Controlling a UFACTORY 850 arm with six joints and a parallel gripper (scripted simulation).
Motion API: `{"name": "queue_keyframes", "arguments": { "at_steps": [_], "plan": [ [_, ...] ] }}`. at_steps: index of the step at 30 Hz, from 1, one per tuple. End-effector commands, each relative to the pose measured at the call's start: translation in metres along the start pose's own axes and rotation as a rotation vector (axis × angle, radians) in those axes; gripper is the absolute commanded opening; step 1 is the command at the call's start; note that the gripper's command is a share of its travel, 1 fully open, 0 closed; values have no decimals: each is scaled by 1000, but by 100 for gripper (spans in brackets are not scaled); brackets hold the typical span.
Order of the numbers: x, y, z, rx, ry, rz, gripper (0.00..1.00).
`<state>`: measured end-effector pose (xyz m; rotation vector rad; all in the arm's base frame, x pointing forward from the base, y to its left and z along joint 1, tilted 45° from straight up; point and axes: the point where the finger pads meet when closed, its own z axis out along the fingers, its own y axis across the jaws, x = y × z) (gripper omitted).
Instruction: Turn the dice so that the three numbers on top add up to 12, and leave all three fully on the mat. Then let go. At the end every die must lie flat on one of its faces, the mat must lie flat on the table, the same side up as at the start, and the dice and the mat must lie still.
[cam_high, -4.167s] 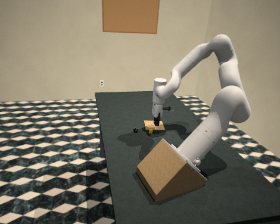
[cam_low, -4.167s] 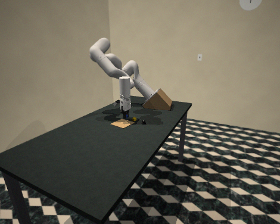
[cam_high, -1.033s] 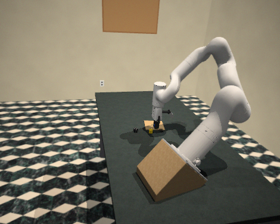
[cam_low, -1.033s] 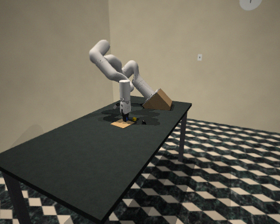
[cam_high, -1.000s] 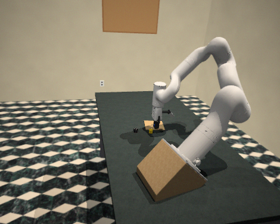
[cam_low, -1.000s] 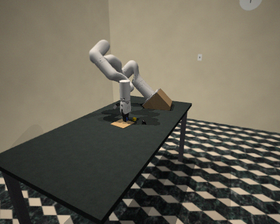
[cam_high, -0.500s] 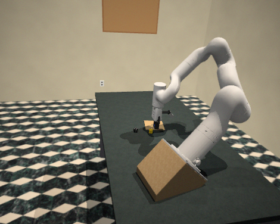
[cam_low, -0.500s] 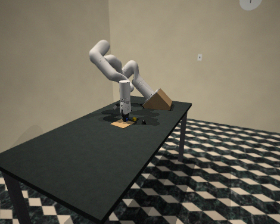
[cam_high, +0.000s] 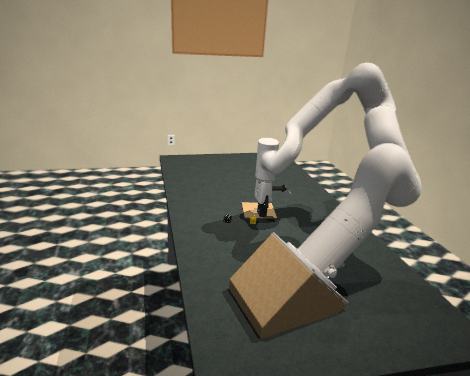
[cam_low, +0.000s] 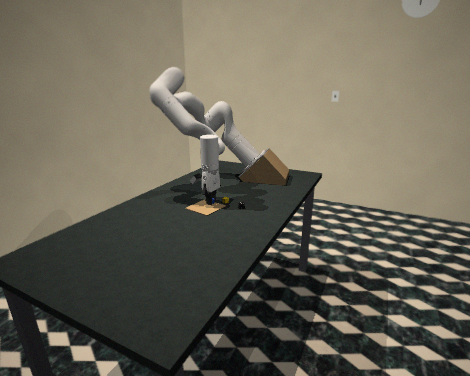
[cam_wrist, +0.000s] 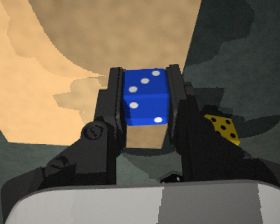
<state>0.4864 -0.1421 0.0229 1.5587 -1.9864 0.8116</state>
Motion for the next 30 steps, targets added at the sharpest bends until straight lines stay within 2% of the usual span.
{"name": "queue_keyframes", "arguments": {
  "at_steps": [1, 17, 18, 20, 21, 25, 26, 28, 29, 30],
  "plan": [
    [0, -1, -1, 1, 0, 0, 21],
    [0, -1, -1, 1, 0, 0, 21],
    [0, -1, -1, 1, 0, 0, 25],
    [0, -1, -1, 1, 0, 0, 25],
    [0, -1, -1, 1, 0, 0, 29],
    [0, -1, -1, 1, 0, 0, 29],
    [0, -1, -1, 1, 0, 0, 33],
    [0, -1, -1, 1, 0, 0, 33],
    [0, -1, -1, 1, 0, 0, 37],
    [0, -1, -1, 1, 0, 0, 37]
  ]
}}
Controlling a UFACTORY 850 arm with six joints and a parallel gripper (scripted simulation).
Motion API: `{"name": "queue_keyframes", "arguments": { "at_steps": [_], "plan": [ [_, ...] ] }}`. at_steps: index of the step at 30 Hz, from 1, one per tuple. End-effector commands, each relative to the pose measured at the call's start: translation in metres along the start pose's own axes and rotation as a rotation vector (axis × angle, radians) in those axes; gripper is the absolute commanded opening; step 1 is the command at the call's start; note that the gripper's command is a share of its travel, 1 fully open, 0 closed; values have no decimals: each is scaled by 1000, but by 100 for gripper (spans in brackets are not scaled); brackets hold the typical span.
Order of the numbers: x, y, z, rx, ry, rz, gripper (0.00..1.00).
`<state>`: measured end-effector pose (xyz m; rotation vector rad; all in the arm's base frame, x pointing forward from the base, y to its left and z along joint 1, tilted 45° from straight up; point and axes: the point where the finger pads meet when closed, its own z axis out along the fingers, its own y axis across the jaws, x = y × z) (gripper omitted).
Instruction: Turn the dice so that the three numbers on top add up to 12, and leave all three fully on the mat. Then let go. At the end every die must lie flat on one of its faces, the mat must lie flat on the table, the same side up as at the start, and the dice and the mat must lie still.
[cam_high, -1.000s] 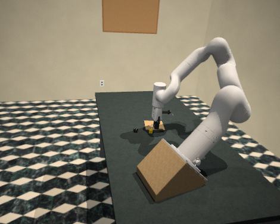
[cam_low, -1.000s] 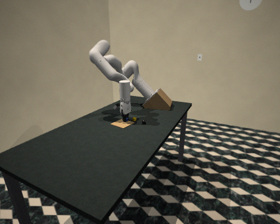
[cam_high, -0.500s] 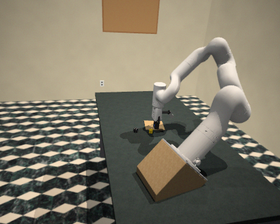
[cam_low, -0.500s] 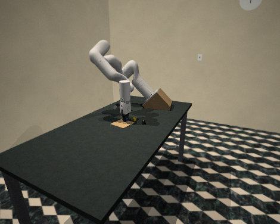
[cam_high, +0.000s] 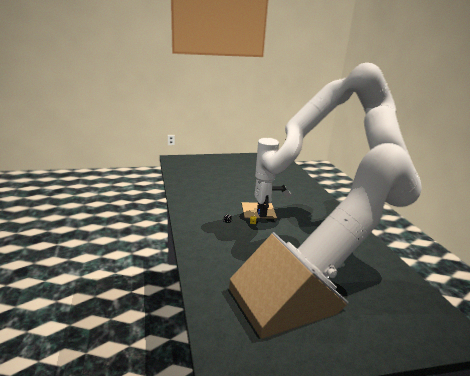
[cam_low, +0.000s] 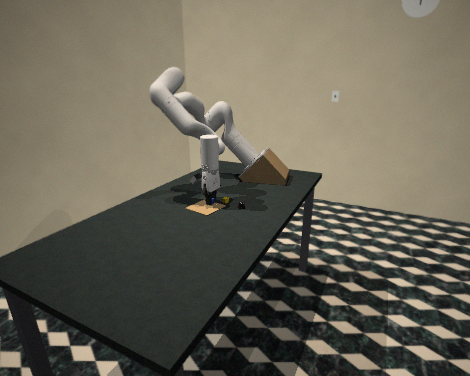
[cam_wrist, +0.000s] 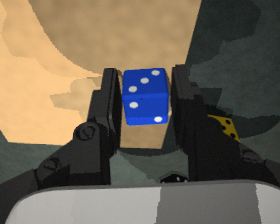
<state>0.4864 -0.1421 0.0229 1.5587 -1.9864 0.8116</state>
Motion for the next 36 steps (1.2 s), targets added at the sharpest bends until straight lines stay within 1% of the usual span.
{"name": "queue_keyframes", "arguments": {
  "at_steps": [1, 2, 14, 18, 21, 25, 27, 33, 36],
  "plan": [
    [0, -1, -1, 1, 0, 0, 37],
    [0, -1, -1, 1, 0, 0, 42],
    [0, -1, -1, 1, 0, 0, 42],
    [0, -1, -6, 1, 0, 0, 42],
    [0, -1, -15, 1, 0, 0, 42],
    [0, -1, -34, 1, 0, 0, 42],
    [0, -1, -34, 1, 0, 0, 42],
    [0, -1, -67, 1, 0, 0, 42],
    [0, -1, -79, 1, 0, 0, 42]
  ]
}}
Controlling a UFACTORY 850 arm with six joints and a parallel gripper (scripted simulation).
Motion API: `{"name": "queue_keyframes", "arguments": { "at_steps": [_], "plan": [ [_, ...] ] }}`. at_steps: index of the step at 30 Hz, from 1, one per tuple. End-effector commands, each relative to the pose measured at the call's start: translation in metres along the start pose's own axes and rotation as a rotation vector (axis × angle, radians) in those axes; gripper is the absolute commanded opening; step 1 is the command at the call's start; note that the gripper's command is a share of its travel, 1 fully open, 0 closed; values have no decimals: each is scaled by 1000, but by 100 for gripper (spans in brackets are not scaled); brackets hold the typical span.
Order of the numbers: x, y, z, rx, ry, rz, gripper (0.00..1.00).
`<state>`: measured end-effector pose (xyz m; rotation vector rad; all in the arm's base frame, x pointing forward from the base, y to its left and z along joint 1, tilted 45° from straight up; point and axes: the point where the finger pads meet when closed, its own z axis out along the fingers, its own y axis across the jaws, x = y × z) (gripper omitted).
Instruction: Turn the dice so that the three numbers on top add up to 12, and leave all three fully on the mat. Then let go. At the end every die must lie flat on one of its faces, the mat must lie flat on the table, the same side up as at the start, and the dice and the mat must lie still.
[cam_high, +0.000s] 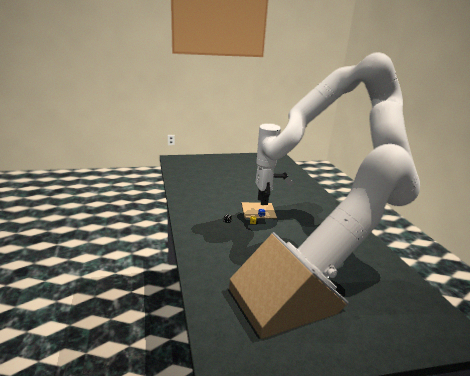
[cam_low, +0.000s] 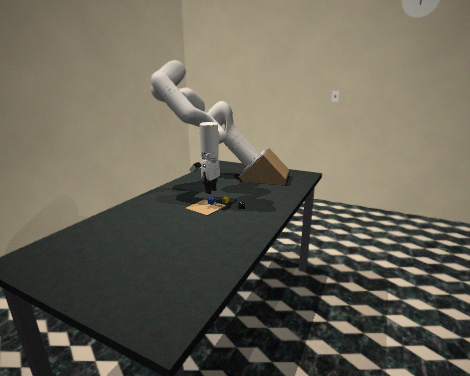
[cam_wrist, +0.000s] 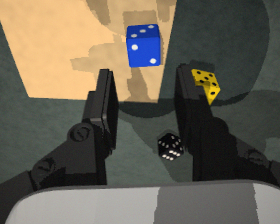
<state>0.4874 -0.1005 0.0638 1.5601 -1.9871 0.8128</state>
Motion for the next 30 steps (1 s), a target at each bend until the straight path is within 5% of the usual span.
{"name": "queue_keyframes", "arguments": {
  "at_steps": [1, 10, 11, 30],
  "plan": [
    [0, 0, -24, 0, 1, 0, 42],
    [0, 0, -32, 0, 1, 0, 42],
    [0, 0, -32, 0, 1, 0, 100],
    [0, 0, -32, 0, 1, 0, 100]
  ]
}}
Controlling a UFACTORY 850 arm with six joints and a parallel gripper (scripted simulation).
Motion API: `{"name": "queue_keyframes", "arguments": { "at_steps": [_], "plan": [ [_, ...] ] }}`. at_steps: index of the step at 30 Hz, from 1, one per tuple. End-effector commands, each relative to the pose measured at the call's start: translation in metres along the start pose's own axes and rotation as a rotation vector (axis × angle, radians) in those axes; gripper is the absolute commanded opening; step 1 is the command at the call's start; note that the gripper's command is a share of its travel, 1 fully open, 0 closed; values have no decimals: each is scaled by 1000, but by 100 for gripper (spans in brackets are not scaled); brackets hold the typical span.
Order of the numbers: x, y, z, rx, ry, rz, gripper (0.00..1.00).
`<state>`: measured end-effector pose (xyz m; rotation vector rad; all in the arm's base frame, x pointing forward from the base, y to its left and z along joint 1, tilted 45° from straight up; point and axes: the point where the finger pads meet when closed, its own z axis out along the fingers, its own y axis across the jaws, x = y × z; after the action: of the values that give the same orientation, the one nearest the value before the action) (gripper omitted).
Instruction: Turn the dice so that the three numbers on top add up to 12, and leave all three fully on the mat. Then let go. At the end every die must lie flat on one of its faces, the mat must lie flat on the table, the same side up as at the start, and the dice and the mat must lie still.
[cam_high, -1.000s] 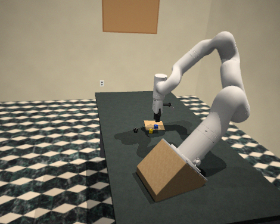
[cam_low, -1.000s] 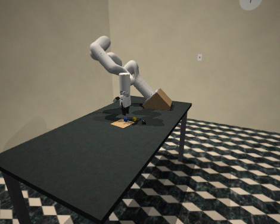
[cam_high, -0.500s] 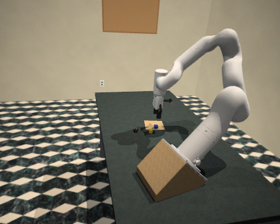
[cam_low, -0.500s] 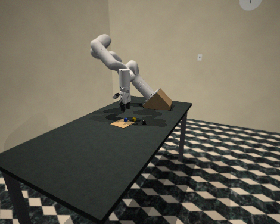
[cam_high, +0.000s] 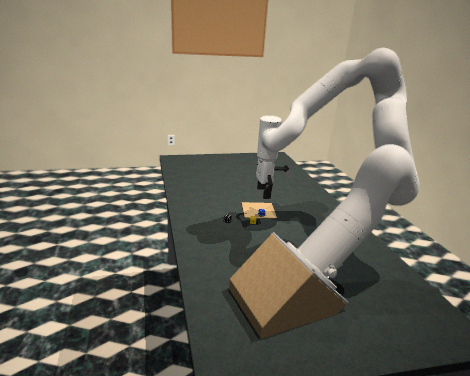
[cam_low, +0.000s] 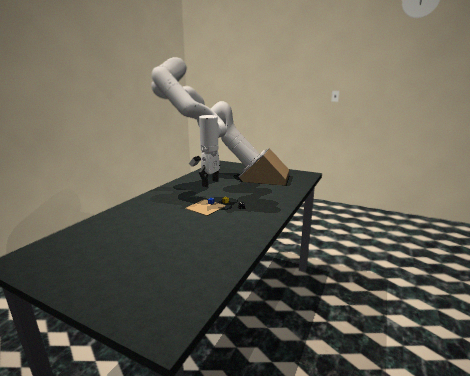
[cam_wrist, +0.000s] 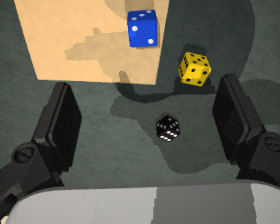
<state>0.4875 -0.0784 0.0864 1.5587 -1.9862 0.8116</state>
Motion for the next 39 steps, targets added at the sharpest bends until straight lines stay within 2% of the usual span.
{"name": "queue_keyframes", "arguments": {
  "at_steps": [1, 3, 6, 8, 10, 13, 14, 15, 26, 29, 31, 34, 35, 39],
  "plan": [
    [0, -1, -1, 1, -1, -1, 100],
    [-7, 0, 0, 1, -1, -36, 100],
    [-35, 2, 1, 1, -3, -190, 100],
    [-38, 2, 1, 1, -3, -208, 100],
    [-53, 4, 2, 1, -4, -291, 100],
    [-54, 4, 2, 1, -4, -293, 100],
    [-70, 7, 3, 1, -4, -386, 100],
    [-77, 8, 4, 2, -4, -421, 100],
    [-132, 22, 10, 2, -2, -731, 100],
    [-133, 22, 10, 2, -2, -733, 100],
    [-150, 28, 12, 2, -1, -831, 100],
    [-156, 31, 13, 2, 0, -867, 100],
    [-156, 31, 13, 2, 0, -867, 42],
    [-156, 31, 13, 2, 0, -867, 42]
  ]
}}
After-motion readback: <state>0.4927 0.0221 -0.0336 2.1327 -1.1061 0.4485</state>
